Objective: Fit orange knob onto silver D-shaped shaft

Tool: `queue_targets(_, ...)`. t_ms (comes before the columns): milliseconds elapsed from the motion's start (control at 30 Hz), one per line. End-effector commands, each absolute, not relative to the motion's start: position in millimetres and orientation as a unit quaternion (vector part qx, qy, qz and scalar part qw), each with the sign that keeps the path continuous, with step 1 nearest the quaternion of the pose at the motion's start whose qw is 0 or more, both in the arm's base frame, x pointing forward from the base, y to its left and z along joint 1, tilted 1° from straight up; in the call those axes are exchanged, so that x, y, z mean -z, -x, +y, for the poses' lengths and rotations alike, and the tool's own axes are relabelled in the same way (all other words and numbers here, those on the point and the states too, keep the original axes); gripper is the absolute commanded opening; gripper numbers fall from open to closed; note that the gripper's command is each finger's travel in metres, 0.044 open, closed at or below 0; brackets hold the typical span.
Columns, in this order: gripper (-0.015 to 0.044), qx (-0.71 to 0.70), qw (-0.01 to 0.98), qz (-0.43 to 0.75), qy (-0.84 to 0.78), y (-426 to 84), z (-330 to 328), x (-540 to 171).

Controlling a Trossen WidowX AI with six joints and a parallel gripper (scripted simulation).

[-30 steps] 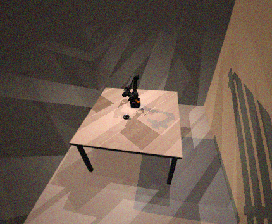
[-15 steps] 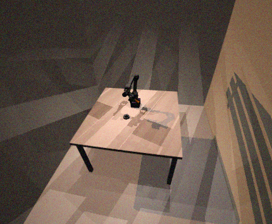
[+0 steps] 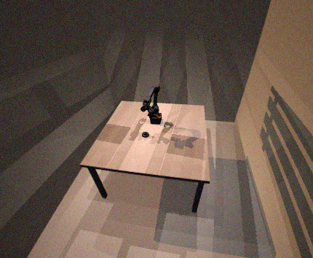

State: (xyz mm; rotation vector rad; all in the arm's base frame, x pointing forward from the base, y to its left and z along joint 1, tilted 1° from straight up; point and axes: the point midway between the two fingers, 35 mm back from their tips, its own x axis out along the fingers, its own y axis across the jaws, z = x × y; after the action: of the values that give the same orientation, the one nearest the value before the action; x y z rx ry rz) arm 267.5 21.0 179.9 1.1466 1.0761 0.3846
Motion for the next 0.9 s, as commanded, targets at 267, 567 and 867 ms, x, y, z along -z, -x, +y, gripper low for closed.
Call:
queue_targets(267,0.0,-0.119,0.703,0.519,-0.471,-271,26,-163)
queue_targets(567,0.0,-0.037,0.712,0.57,-0.408,-275,31,-146)
queue_targets(867,0.0,0.044,0.712,0.613,-0.34,-278,37,-129)
